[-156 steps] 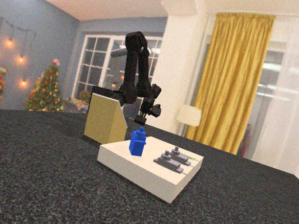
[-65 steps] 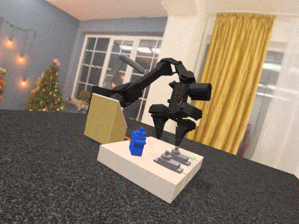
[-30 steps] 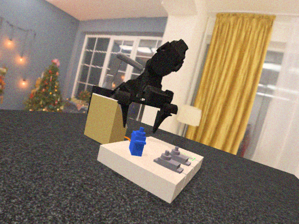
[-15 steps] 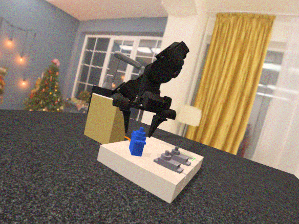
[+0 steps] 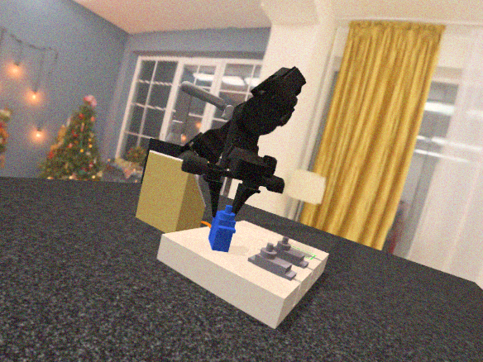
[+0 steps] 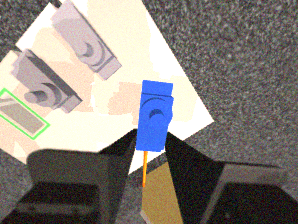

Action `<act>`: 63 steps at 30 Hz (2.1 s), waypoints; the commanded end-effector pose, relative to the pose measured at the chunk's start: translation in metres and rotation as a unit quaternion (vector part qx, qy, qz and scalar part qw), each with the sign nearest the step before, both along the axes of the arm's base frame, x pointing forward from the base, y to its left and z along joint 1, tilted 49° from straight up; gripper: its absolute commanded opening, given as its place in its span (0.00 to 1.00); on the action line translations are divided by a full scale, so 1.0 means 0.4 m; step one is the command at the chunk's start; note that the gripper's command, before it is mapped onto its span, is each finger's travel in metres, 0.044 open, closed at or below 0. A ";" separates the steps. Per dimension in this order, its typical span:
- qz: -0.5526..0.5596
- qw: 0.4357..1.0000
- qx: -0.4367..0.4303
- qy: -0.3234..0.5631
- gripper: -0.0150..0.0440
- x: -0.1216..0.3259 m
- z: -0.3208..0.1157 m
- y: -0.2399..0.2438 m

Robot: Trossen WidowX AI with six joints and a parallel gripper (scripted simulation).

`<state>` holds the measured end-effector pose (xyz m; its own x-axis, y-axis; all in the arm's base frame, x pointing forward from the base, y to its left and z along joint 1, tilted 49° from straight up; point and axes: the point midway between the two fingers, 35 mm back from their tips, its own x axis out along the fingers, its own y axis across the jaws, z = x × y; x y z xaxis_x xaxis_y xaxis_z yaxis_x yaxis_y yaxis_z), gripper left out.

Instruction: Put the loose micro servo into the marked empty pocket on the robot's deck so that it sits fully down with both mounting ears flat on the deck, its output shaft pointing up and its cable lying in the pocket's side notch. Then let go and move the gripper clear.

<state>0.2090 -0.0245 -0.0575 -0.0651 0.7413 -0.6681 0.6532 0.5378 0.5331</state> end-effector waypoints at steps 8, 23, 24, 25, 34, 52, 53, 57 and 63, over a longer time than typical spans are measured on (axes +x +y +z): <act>-0.002 1.000 -0.002 -0.002 0.25 -0.014 0.054 -0.048; -0.002 1.000 -0.002 -0.002 0.25 -0.028 0.062 -0.043; -0.002 1.000 -0.002 -0.002 0.25 -0.029 0.062 -0.042; -0.002 1.000 -0.002 -0.001 0.25 -0.030 0.063 -0.042; -0.002 1.000 -0.002 -0.001 0.25 -0.041 0.068 -0.038; -0.002 1.000 -0.002 -0.001 0.25 -0.062 0.078 -0.030; -0.002 1.000 -0.002 -0.001 0.25 -0.063 0.079 -0.030; -0.002 1.000 0.003 0.006 0.25 -0.053 0.072 -0.026; -0.002 1.000 0.003 0.005 0.25 0.001 0.067 -0.031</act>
<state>0.1973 -0.0351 -0.0296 -0.0734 0.7441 -0.6640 0.6570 0.5370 0.5291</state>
